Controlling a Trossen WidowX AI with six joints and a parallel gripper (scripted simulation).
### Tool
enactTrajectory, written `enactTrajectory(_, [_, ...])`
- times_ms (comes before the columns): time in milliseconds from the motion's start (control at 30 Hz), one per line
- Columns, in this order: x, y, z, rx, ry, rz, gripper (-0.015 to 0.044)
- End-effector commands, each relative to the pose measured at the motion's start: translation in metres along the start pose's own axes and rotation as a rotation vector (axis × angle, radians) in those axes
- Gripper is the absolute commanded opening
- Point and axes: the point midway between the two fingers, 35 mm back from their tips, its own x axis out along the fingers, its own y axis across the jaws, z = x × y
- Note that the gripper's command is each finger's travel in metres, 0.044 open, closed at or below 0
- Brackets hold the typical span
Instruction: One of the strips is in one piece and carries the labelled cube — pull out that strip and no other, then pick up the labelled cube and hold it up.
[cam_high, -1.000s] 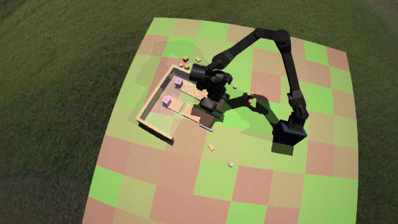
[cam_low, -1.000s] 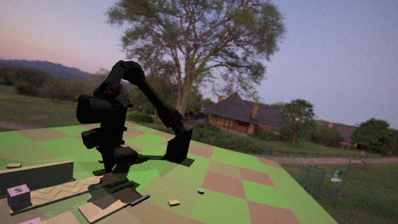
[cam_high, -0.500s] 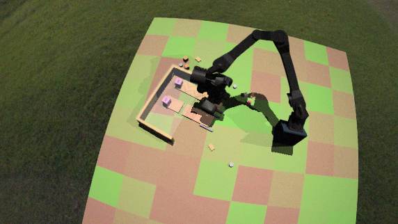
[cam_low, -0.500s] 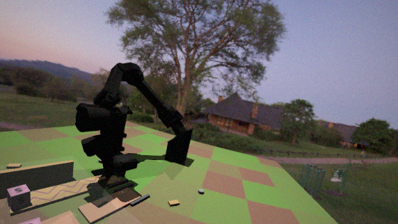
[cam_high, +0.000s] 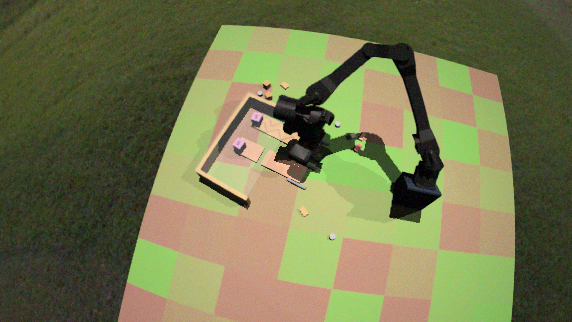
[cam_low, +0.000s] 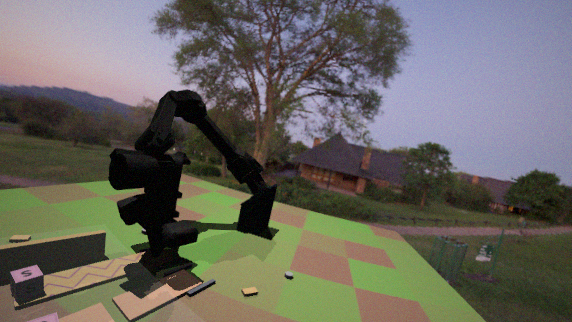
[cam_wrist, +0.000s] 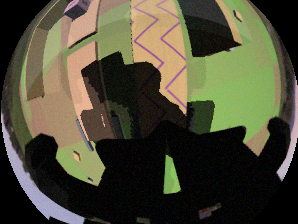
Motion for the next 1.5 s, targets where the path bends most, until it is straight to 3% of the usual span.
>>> enactTrajectory(0, [0.001,0.001,0.0,-0.005,-0.001,0.002,0.0])
enactTrajectory(633, [0.002,0.001,-0.001,-0.005,-0.001,0.002,0.0])
enactTrajectory(1467, [0.004,-0.001,-0.039,-0.007,0.001,0.002,0.0])
